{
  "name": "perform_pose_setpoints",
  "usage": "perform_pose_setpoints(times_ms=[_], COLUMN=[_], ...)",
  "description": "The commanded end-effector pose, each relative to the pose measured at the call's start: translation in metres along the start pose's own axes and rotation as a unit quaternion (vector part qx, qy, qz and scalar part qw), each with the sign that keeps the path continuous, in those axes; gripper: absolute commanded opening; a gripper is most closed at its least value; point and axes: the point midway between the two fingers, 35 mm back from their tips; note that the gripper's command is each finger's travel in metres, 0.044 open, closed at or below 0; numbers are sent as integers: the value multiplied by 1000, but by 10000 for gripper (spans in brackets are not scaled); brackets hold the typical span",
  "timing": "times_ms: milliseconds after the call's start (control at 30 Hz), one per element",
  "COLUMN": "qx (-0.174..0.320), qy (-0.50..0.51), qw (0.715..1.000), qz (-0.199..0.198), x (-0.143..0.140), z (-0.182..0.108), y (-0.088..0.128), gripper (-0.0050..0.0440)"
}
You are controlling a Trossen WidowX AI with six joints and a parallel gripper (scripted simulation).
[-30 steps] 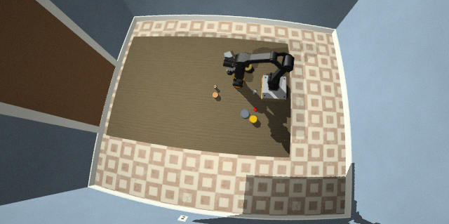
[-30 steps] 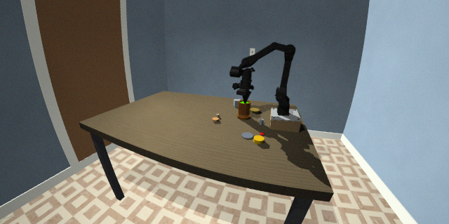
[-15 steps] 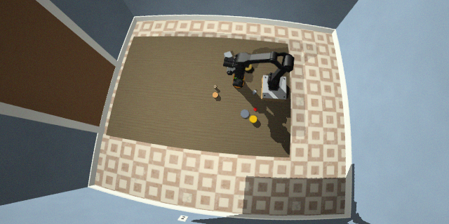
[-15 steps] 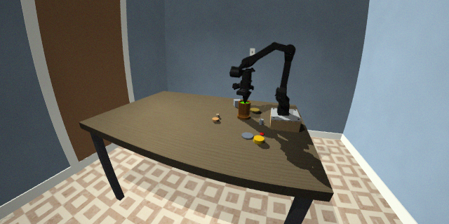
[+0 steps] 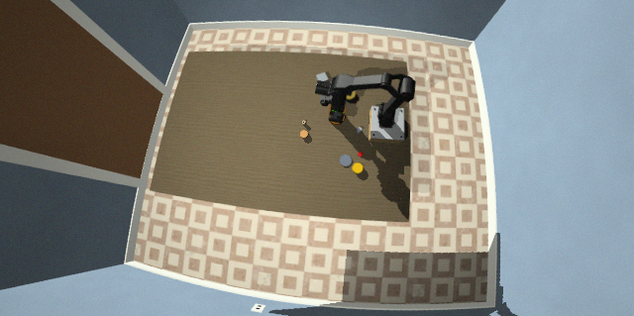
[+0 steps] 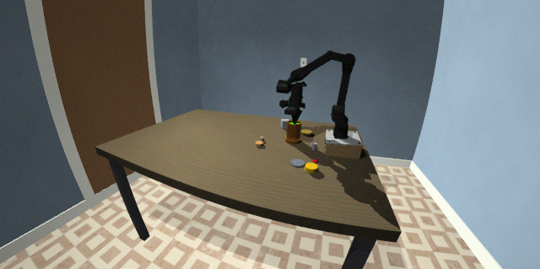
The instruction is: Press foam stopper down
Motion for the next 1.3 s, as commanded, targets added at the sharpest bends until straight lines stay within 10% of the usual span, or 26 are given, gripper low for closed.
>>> perform_pose_setpoints(times_ms=[0, 1267], qx=[-3, -3], qy=[-1, -1], qw=[1000, 1000], qz=[1, 1], x=[1, 1], z=[1, 1], y=[1, -2], gripper=[0, 0])
Point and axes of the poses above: the point midway between the two fingers, 35 mm back from their tips, its own y axis back along the fingers, its own x axis across the jaws, z = x × y, and after that the axes turned 13 degrees about -y, right-handed
